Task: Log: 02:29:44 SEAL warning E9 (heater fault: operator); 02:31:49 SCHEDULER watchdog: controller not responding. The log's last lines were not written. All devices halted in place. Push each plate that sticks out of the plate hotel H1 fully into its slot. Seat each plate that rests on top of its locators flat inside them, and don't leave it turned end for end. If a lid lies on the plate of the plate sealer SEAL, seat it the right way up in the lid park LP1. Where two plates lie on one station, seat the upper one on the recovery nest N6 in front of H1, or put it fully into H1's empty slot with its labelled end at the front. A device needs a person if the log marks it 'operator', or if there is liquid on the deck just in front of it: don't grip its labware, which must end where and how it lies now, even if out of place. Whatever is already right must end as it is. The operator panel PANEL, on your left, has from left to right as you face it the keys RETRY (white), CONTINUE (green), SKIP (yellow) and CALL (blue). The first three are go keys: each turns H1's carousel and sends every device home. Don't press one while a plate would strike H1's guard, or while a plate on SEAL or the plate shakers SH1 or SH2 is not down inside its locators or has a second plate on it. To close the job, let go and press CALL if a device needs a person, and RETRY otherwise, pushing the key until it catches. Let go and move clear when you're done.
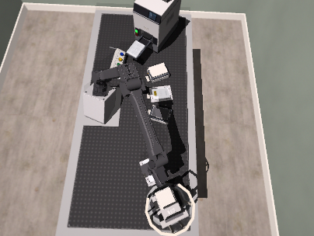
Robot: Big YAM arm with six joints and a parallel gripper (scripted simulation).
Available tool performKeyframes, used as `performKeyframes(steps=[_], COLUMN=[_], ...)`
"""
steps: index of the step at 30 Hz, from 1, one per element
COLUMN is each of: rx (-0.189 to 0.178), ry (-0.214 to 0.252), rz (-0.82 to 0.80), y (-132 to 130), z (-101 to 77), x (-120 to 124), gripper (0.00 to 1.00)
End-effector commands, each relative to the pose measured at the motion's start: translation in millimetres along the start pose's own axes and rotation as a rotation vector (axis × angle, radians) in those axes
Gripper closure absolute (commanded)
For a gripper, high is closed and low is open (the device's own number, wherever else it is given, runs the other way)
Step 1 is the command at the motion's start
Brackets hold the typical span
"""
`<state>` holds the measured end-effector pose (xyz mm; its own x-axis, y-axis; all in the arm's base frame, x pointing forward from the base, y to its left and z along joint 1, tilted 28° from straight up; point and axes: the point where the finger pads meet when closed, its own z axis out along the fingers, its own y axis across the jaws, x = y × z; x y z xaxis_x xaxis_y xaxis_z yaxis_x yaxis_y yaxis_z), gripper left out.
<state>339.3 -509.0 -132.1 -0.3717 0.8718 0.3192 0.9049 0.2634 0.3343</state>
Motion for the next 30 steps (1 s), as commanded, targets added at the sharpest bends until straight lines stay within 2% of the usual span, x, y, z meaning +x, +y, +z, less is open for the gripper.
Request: performKeyframes(steps=[1, 4, 11, 13, 17, 18, 21, 23, 25, 27, 30], rx=[-0.002, 0.003, 0.001, 0.003, 0.000, 0.001, 0.001, 0.003, 0.001, 0.003, 0.002], ry=[-0.013, 0.010, -0.001, 0.009, -0.003, 0.009, -0.002, 0.012, -0.004, 0.011, 0.000], rz=[0.001, 0.003, -0.002, 0.003, 0.001, 0.011, -0.002, 0.004, -0.003, 0.004, -0.001], y=[4.8, 4.2, 6.3, 4.2, 4.4, -0.1, 6.2, 3.6, 6.5, 3.7, 5.7], z=[4.5, 19.0, 21.9, 27.8, 24.8, 27.9, 29.7, 36.7, 33.2, 40.5, 39.6], x=[-10.2, -1.0, -5.0, -0.8, -5.6, -1.4, -5.1, 0.4, -5.4, 0.3, -3.8], gripper=[0.16, 0.16, 0.16, 0.16, 0.16, 0.16, 0.16, 0.16, 0.16, 0.16, 0.16])
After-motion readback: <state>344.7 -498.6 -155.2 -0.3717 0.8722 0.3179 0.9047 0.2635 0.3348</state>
